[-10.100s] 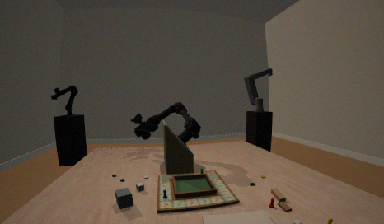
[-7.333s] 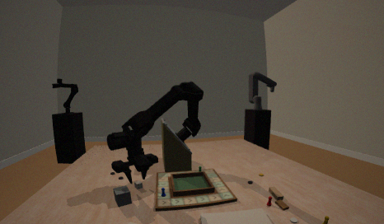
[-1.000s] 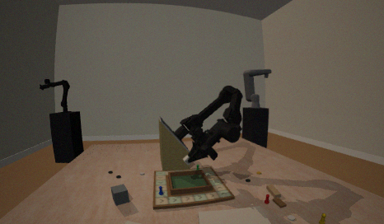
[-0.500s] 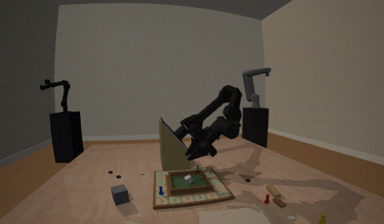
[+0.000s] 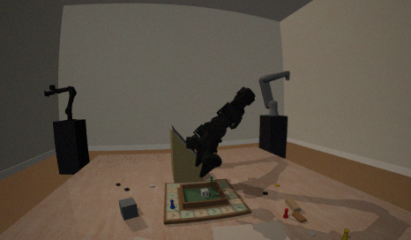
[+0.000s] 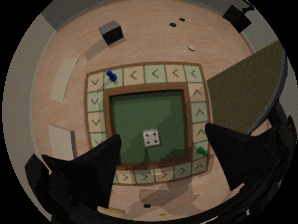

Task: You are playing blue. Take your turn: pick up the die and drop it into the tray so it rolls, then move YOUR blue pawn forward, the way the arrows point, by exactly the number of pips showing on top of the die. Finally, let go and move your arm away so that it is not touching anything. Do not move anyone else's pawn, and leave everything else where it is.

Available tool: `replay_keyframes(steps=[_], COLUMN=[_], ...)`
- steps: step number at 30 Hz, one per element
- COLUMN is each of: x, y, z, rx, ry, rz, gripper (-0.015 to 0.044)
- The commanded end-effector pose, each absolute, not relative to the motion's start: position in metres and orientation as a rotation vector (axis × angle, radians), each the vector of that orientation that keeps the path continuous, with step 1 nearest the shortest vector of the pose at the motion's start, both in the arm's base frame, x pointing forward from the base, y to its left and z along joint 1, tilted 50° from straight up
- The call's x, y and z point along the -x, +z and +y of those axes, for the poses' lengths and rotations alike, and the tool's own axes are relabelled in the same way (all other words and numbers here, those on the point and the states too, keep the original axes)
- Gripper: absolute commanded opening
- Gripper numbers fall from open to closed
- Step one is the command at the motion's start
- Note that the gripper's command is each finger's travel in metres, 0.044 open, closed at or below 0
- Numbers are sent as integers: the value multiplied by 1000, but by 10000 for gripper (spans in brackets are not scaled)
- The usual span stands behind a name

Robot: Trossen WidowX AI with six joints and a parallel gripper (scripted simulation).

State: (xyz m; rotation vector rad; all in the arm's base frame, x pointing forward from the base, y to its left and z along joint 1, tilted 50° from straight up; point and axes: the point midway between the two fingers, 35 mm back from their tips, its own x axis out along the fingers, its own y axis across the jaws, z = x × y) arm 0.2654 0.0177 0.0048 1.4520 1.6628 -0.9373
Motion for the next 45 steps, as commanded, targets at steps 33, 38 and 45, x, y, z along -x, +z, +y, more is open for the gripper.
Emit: replay_keyframes(steps=[33, 38, 45], x=[-331, -336, -342], y=[-79, -89, -104], z=[-24, -28, -33], rx=[-497, -335, -106], ry=[789, 934, 1116], rz=[1405, 1294, 1120], gripper=[200, 200, 200])
